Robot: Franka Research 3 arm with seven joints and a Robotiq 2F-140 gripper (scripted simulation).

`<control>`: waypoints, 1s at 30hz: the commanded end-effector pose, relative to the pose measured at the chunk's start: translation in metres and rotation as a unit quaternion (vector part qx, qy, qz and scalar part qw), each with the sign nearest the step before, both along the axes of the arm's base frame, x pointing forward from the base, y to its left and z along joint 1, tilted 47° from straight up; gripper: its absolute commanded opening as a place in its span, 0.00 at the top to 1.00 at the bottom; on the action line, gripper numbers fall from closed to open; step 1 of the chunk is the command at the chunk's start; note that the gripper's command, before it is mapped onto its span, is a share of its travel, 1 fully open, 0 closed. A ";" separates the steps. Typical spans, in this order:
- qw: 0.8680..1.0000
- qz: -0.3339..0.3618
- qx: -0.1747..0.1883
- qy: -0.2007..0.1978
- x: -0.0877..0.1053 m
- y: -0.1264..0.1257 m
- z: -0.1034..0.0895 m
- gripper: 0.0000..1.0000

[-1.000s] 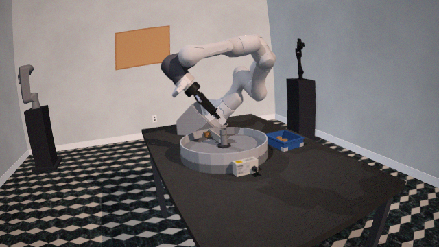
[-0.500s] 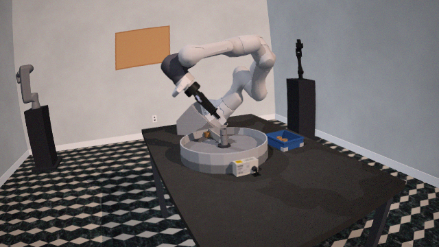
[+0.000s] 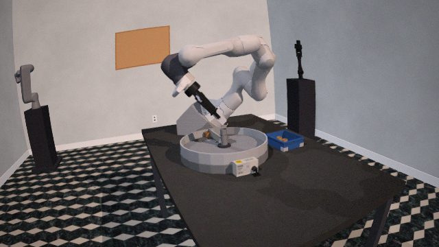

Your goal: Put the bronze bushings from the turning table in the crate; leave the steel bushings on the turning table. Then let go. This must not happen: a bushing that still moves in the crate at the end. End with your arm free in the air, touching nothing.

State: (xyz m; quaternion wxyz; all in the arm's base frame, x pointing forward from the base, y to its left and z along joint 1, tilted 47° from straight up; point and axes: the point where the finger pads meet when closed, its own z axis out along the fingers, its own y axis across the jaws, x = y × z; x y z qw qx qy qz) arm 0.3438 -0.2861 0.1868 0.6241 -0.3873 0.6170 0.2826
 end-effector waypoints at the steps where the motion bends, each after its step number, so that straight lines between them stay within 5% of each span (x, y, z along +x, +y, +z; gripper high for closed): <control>1: 1.000 0.000 0.000 0.003 -0.002 -0.002 0.001 0.93; 30: 1.000 -0.003 0.009 0.016 -0.003 -0.002 0.000 0.94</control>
